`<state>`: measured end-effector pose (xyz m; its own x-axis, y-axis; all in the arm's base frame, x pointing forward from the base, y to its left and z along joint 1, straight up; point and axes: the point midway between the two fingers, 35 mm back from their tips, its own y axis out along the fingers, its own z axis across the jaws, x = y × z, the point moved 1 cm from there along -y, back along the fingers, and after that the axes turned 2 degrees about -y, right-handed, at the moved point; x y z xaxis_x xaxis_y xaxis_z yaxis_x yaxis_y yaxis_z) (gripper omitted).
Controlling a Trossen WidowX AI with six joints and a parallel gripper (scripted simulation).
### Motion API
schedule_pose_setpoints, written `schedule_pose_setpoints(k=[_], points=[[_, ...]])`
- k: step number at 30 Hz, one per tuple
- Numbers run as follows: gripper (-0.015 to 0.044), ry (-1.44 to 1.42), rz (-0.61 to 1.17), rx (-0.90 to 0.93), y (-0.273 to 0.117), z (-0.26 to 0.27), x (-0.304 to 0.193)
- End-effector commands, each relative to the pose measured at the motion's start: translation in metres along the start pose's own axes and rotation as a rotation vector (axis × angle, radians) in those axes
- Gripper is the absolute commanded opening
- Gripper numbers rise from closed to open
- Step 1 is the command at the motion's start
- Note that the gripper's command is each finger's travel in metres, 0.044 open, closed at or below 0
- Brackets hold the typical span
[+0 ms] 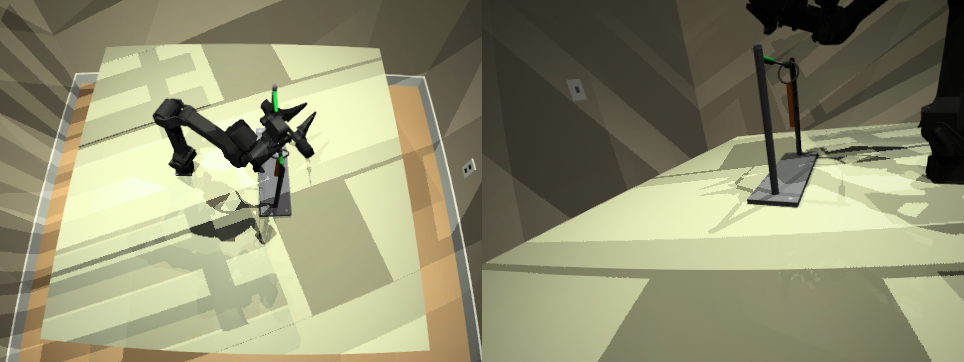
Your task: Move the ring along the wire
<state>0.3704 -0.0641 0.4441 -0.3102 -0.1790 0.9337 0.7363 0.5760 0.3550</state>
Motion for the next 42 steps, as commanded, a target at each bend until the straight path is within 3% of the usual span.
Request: schedule_pose_setpoints(k=[1,17,30,42], points=[[0.0160,-0.032,0.033,-0.121,-0.033,-0.019,-0.011],[0.0160,-0.029,0.202,-0.537,-0.171,-0.057,-0.082],[0.0160,0.140,0.329,-0.559,-0.232,0.003,-0.183],[0.0160,0.311,0.379,-0.555,-0.265,0.086,-0.256]])
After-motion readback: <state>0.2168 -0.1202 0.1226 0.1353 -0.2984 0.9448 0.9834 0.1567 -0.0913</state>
